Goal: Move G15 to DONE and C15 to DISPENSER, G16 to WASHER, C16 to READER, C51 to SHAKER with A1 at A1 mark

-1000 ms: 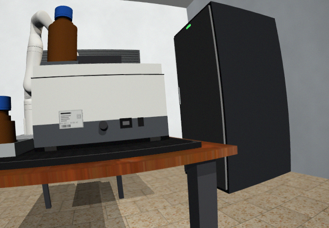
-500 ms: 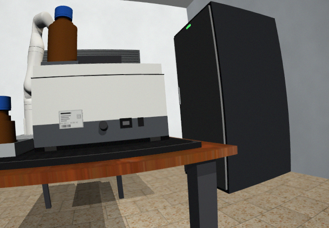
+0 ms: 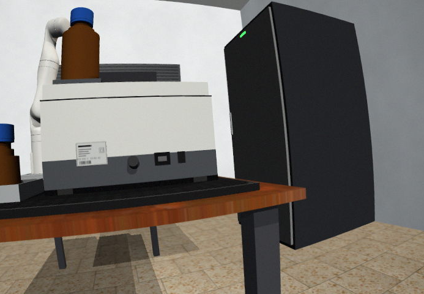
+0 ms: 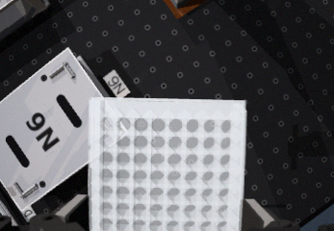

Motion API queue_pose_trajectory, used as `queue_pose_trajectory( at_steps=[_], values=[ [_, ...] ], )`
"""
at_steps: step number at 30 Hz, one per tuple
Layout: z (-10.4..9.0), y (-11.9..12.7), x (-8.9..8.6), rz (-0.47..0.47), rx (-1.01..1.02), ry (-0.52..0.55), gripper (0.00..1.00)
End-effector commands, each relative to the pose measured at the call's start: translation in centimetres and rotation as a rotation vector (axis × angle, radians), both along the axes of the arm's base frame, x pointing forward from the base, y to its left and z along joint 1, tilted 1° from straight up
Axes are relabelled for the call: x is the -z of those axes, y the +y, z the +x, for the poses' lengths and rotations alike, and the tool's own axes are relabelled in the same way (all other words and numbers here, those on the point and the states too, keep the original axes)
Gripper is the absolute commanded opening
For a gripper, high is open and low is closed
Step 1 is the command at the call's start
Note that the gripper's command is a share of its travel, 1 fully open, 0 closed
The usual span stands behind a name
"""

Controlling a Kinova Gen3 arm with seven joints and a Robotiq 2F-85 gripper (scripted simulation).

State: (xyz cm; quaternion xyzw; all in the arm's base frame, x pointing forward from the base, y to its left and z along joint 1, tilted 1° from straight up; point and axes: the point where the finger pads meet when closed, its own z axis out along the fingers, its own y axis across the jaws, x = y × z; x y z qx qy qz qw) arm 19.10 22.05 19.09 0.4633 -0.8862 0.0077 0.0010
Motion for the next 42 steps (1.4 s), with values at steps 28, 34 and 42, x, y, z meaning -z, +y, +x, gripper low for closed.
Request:
queue_pose_trajectory(
  at_steps=[28, 34, 42],
  values=[
    [-7.1, 4.6, 0.1, -0.001, -0.129, 0.001, 0.94],
    [-8.9, 5.4, 0.1, -0.001, -0.199, 0.002, 0.94],
    [-10.8, 6.1, 0.1, -0.001, -0.208, 0.002, 0.94]
  ],
)
